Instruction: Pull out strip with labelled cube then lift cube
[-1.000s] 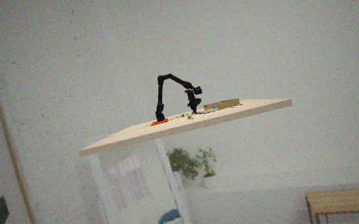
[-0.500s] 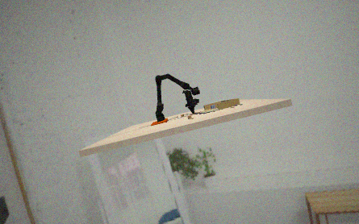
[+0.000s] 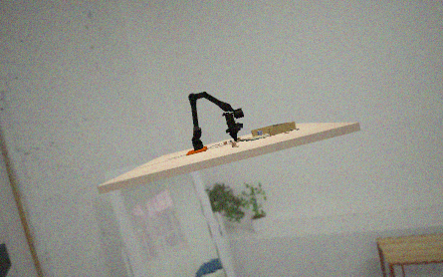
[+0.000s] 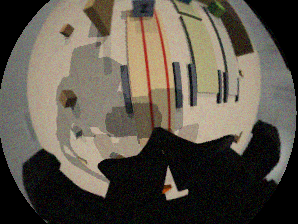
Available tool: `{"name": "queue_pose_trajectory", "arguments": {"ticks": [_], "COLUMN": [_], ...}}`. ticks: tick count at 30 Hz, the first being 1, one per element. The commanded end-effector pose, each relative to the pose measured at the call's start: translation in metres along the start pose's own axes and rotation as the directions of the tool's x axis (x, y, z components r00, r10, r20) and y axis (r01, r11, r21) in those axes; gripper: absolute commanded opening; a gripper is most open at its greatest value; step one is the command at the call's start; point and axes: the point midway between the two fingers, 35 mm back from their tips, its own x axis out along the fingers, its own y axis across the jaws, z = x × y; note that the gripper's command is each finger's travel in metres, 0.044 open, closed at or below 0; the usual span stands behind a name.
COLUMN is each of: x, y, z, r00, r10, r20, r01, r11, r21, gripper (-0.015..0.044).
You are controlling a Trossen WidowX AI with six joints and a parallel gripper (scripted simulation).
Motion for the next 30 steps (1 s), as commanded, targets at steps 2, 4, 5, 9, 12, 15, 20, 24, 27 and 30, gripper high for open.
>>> {"name": "queue_pose_trajectory", "arguments": {"ticks": [2, 4, 5, 9, 12, 15, 20, 24, 27, 30], "x": [0.005, 0.005, 0.005, 0.005, 0.005, 0.005, 0.005, 0.004, 0.004, 0.004], "y": [0.001, 0.001, 0.001, 0.001, 0.0, 0.0, 0.0, 0.0, 0.0, 0.0], "z": [-0.016, -0.019, -0.02, -0.026, -0.031, -0.035, -0.042, -0.048, -0.052, -0.056], "r00": [1.0, 1.0, 1.0, 1.0, 1.0, 1.0, 1.0, 1.0, 1.0, 1.0], "r10": [0.002, 0.002, 0.002, 0.002, 0.002, 0.002, 0.002, 0.002, 0.002, 0.002], "r20": [-0.027, -0.027, -0.027, -0.028, -0.028, -0.029, -0.029, -0.03, -0.03, -0.03], "r01": [-0.002, -0.002, -0.002, -0.002, -0.002, -0.002, -0.002, -0.002, -0.002, -0.002], "r11": [1.0, 1.0, 1.0, 1.0, 1.0, 1.0, 1.0, 1.0, 1.0, 1.0], "r21": [-0.005, -0.005, -0.005, -0.005, -0.005, -0.005, -0.005, -0.005, -0.005, -0.006], "gripper": [0.0, 0.0, 0.0, 0.0, 0.0, 0.0, 0.0, 0.0, 0.0, 0.0]}}
